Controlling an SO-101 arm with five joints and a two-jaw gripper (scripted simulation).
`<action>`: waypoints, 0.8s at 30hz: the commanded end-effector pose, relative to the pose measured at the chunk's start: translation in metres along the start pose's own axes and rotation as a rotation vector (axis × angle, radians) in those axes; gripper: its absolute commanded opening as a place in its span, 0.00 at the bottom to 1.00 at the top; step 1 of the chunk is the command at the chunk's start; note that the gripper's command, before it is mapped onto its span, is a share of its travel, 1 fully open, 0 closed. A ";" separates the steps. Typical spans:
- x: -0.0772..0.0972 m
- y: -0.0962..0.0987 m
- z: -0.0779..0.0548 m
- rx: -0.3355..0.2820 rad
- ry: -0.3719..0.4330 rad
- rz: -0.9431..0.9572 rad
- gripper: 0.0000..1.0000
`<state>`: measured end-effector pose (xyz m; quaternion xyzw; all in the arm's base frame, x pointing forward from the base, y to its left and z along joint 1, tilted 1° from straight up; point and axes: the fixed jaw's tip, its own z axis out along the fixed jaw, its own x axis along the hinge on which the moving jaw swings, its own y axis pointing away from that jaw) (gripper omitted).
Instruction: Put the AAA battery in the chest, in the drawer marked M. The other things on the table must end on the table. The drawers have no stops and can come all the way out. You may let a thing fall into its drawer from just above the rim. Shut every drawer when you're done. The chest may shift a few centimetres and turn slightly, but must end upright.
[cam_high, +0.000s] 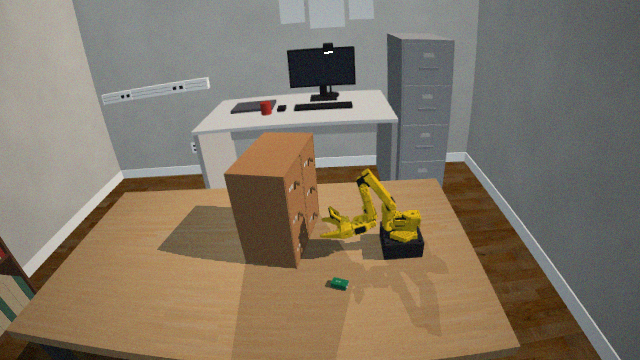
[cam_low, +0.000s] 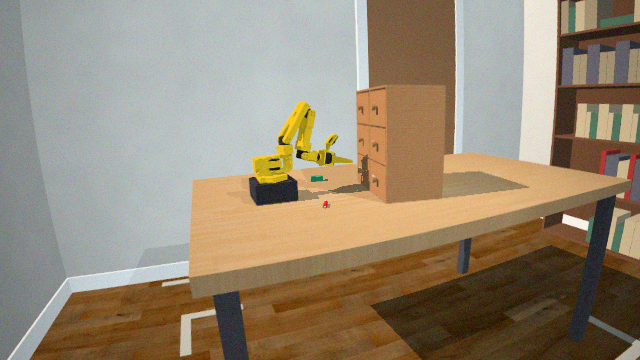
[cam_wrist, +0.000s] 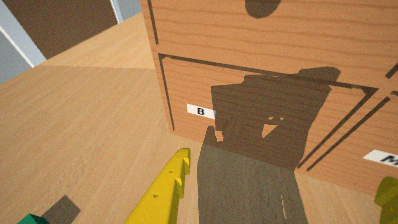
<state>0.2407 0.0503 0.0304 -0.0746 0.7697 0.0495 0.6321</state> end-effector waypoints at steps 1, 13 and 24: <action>0.003 0.002 0.000 -0.007 0.010 0.010 0.50; 0.003 0.002 0.000 -0.007 0.010 0.010 0.50; -0.001 -0.003 0.001 0.010 0.004 0.013 0.50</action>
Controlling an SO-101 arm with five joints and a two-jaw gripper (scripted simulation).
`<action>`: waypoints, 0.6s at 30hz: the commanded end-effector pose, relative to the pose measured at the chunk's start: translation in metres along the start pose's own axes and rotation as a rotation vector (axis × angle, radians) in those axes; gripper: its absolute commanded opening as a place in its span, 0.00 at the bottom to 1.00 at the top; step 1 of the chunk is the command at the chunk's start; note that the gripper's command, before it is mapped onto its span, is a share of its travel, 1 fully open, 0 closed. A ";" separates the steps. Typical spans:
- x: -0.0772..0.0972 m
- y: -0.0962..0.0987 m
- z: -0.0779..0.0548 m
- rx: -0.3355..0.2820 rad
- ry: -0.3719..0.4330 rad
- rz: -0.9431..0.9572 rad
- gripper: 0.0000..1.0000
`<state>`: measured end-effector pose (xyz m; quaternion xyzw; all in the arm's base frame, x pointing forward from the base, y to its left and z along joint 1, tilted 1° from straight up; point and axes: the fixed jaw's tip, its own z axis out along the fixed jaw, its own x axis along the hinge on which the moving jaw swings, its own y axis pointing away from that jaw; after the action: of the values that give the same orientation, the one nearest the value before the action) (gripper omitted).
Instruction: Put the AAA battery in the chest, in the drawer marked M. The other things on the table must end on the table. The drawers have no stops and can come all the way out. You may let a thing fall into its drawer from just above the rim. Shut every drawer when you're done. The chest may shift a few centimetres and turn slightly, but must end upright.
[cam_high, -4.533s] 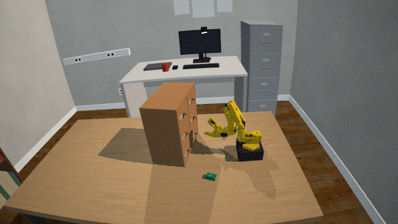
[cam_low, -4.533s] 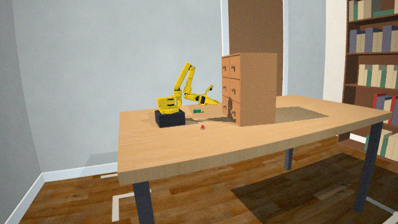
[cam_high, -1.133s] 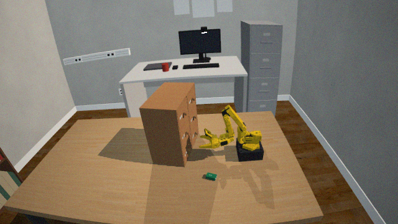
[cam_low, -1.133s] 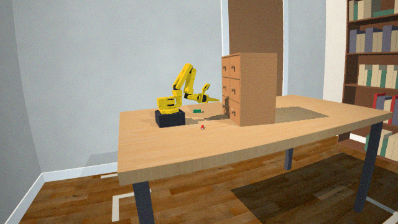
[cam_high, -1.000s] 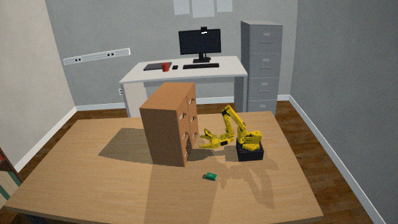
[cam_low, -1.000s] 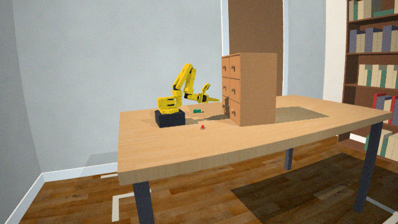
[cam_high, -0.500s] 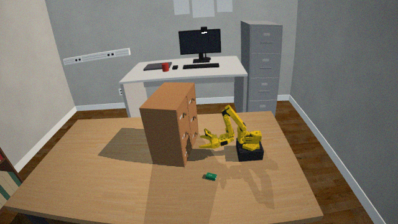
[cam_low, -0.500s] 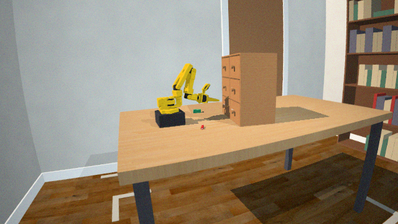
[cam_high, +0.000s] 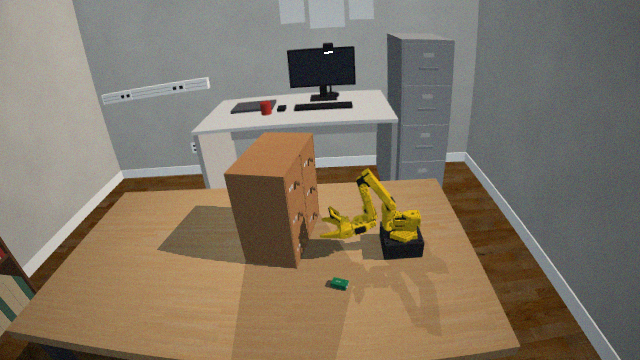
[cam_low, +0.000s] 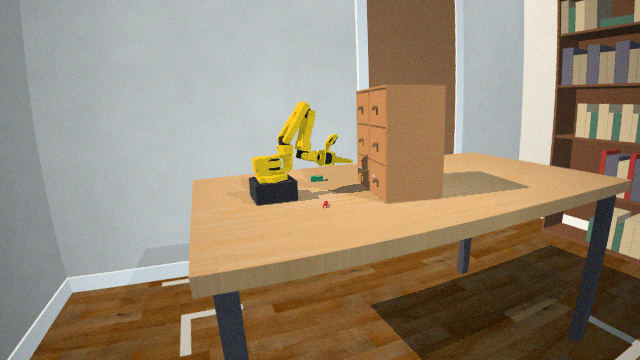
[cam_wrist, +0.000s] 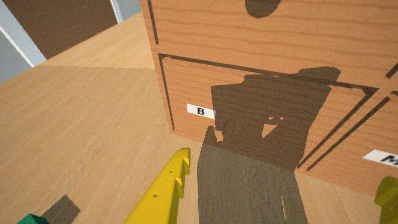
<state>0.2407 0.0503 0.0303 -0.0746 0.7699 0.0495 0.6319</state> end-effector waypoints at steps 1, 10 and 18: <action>-0.005 -0.007 0.001 0.028 -0.004 0.017 0.50; -0.035 -0.047 -0.005 0.184 -0.064 0.042 0.50; -0.052 -0.073 -0.015 0.289 -0.104 0.053 0.50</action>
<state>0.2507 -0.0111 0.0755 0.0209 0.7395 -0.0312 0.6721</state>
